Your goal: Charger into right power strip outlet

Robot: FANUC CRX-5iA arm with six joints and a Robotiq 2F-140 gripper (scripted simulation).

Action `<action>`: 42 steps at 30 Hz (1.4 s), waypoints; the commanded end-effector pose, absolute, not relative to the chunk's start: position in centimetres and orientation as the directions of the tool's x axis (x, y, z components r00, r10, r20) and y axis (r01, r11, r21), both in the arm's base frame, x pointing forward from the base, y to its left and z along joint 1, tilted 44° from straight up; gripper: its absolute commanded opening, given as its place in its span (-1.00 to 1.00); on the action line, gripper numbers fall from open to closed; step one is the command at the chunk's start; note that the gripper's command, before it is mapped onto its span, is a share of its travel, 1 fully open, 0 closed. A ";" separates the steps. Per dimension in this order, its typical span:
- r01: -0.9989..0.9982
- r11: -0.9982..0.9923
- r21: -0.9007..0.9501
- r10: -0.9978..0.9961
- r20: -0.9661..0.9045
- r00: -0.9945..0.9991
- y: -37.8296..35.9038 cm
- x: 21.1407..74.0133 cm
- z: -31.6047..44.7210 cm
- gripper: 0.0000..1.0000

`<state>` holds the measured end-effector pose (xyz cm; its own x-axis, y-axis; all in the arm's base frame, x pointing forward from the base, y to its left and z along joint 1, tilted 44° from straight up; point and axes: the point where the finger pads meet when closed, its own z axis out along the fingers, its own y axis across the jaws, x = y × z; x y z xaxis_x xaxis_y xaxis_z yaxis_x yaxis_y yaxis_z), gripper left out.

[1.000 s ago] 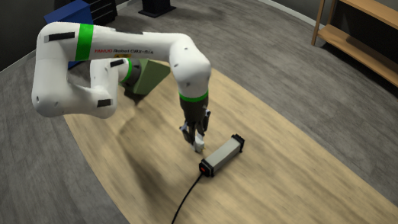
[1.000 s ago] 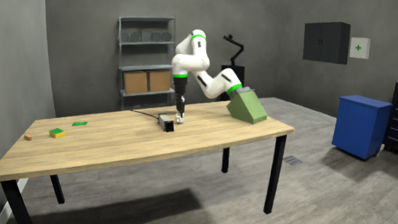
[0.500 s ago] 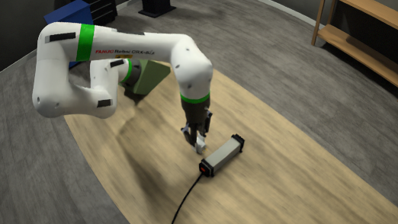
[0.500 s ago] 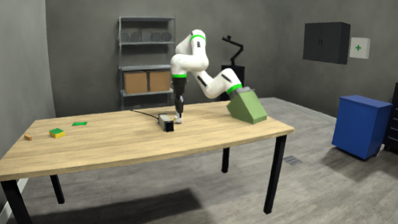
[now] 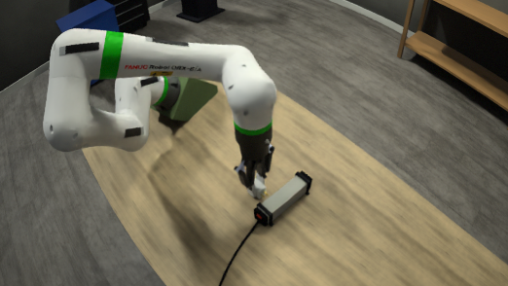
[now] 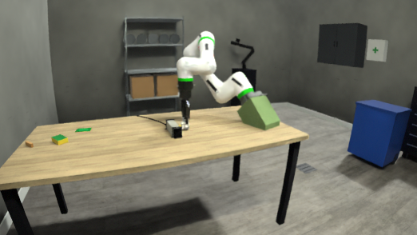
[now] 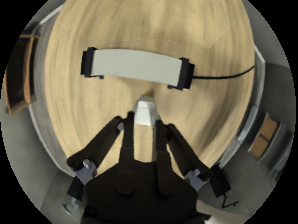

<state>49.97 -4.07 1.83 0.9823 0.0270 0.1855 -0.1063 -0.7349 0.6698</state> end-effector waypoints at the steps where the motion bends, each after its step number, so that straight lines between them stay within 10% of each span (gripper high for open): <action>1: -0.106 -0.735 0.669 0.028 0.186 0.982 -4.0 50.4 1.9 -0.80; 42: -0.106 -0.735 0.669 0.028 0.186 0.982 -4.0 51.7 2.2 -0.80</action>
